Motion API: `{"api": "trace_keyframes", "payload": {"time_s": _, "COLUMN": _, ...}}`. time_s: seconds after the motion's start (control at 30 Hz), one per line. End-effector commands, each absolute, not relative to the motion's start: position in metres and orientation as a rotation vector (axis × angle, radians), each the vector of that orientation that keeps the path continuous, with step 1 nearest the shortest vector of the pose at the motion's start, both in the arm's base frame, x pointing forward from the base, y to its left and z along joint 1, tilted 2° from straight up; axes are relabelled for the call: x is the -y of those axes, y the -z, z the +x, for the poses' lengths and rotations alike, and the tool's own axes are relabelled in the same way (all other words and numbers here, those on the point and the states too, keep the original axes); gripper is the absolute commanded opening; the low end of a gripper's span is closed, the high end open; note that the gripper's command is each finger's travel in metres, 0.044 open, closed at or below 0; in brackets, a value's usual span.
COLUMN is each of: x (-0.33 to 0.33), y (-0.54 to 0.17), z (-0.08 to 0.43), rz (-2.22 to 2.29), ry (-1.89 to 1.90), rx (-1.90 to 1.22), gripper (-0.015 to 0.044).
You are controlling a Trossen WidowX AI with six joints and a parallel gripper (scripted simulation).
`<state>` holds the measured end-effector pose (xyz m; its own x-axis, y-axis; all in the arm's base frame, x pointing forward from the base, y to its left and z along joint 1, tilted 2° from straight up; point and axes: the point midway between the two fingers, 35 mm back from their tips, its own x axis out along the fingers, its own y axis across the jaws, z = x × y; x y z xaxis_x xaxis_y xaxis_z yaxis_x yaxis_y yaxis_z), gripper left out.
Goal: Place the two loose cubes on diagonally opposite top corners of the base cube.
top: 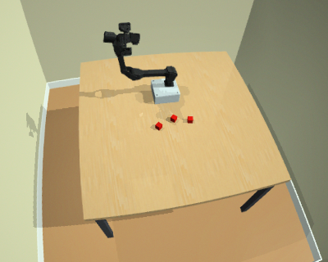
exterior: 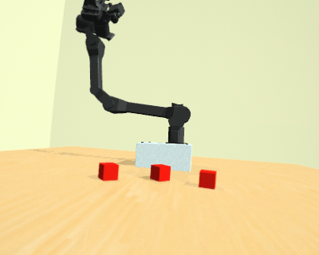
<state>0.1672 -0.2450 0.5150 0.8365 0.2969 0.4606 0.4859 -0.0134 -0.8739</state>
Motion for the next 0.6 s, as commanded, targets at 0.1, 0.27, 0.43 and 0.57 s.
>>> {"api": "trace_keyframes", "payload": {"time_s": 0.1, "x": 0.222, "y": -0.533, "z": 0.145, "rz": -1.61, "ry": 0.178, "rx": 0.634, "gripper": 0.0295}}
{"api": "trace_keyframes", "payload": {"time_s": 0.27, "x": 0.169, "y": -0.56, "z": 0.112, "rz": -1.613, "ry": 0.172, "rx": 0.634, "gripper": 0.0265}}
{"api": "trace_keyframes", "payload": {"time_s": 0.43, "x": 0.109, "y": -0.575, "z": 0.096, "rz": -1.616, "ry": 0.131, "rx": 0.612, "gripper": 0.0265}}
{"api": "trace_keyframes", "payload": {"time_s": 0.57, "x": 0.061, "y": -0.577, "z": 0.096, "rz": -1.614, "ry": 0.079, "rx": 0.572, "gripper": 0.0265}}
